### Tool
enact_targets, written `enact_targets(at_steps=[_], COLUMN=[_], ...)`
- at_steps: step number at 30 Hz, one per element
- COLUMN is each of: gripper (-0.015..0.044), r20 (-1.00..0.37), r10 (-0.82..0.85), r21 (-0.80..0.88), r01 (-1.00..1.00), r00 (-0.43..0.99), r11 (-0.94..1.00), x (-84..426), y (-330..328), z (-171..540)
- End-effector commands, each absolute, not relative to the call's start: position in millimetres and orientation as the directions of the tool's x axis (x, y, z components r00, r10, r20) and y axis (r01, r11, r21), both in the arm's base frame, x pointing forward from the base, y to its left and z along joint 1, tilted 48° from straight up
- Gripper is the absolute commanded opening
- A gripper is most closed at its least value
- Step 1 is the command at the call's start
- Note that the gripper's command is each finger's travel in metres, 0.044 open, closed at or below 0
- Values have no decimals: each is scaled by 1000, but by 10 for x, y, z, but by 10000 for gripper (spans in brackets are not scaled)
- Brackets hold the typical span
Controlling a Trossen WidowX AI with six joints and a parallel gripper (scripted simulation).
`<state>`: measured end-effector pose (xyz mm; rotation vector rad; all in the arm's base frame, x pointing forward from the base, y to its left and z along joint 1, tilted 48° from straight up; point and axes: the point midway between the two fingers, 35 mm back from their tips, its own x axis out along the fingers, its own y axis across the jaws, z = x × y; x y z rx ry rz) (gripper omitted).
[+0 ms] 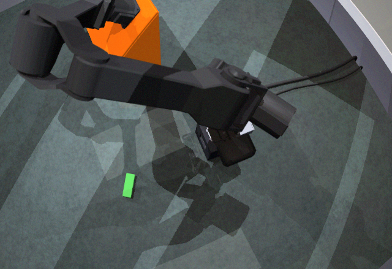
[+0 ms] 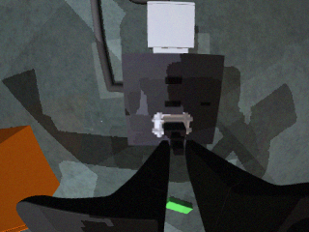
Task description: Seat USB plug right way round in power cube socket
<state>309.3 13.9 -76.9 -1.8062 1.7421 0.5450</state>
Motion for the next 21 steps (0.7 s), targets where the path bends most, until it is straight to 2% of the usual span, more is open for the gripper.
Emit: enact_targets(at_steps=[1, 21], gripper=[95, 95], r20=[-643, -643], r10=[-763, -763], r21=[-118, -118], r01=[-993, -993], r00=[72, 72], r11=[6, 6], x=[3096, 3094], y=[143, 164], z=[-766, -746])
